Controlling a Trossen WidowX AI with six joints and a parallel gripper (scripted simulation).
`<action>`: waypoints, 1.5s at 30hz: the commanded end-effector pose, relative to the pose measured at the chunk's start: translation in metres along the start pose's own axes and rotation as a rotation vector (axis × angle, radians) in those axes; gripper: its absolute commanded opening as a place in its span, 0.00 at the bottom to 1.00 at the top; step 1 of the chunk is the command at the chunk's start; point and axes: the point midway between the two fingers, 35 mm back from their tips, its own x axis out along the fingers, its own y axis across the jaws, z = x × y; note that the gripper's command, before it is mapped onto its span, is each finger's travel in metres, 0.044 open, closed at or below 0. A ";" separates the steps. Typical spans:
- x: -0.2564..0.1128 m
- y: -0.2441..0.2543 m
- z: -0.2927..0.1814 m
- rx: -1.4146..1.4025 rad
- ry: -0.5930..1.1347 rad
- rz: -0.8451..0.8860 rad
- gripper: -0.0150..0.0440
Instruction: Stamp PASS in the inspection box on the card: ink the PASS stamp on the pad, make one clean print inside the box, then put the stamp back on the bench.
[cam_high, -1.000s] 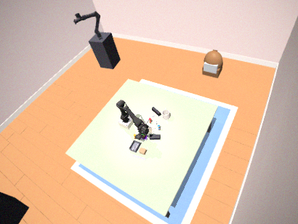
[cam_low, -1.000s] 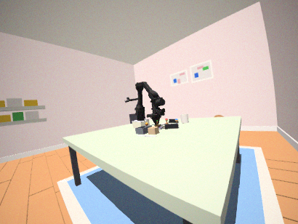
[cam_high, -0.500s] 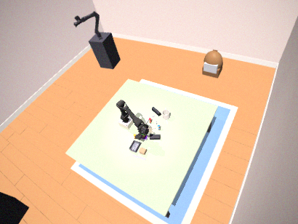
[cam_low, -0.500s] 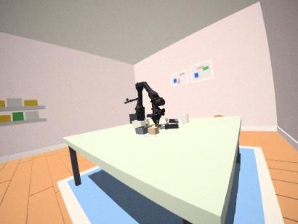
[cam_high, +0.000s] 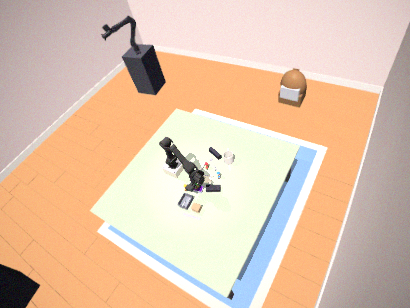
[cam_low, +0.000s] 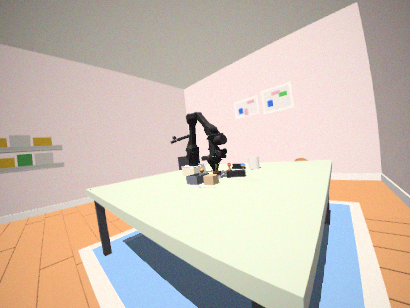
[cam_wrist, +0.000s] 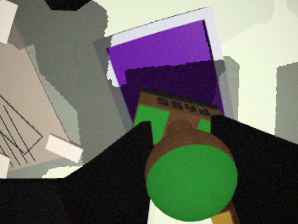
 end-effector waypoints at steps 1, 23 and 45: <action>-0.002 -0.001 0.001 -0.001 -0.001 -0.004 0.25; -0.037 -0.002 0.002 -0.001 -0.001 -0.004 0.25; -0.051 0.041 0.005 0.236 0.005 0.002 0.25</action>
